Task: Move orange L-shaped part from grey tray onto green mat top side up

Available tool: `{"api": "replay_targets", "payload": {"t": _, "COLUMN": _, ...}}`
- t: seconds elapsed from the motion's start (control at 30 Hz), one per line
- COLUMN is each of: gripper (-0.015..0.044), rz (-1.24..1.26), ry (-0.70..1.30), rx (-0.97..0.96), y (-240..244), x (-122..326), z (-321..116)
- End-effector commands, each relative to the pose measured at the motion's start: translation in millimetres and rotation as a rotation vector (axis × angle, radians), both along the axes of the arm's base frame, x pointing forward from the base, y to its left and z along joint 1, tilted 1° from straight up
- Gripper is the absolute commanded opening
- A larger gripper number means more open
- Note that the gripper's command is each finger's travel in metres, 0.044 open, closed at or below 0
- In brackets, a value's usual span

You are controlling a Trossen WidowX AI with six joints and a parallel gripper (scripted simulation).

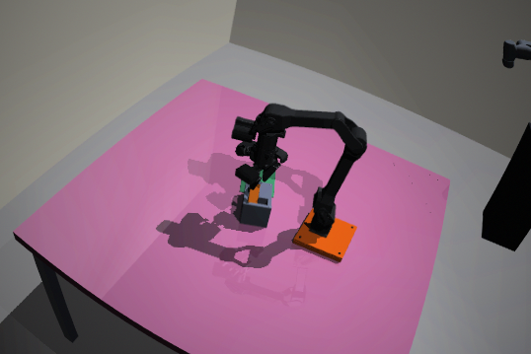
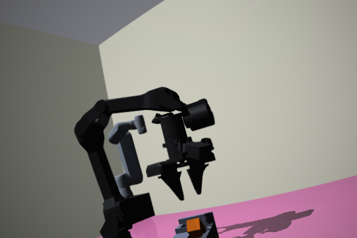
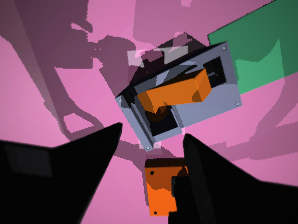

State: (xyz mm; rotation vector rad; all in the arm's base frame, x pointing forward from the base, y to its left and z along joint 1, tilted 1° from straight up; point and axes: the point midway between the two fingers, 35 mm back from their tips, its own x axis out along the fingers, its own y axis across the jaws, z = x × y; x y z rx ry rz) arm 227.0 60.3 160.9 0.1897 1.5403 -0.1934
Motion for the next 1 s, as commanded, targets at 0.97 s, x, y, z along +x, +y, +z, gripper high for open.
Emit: {"api": "replay_targets", "payload": {"t": 0.97, "gripper": 0.028, "rz": -0.963, "ry": -0.012, "rx": 0.019, "y": -44, "x": 23, "z": -29}}
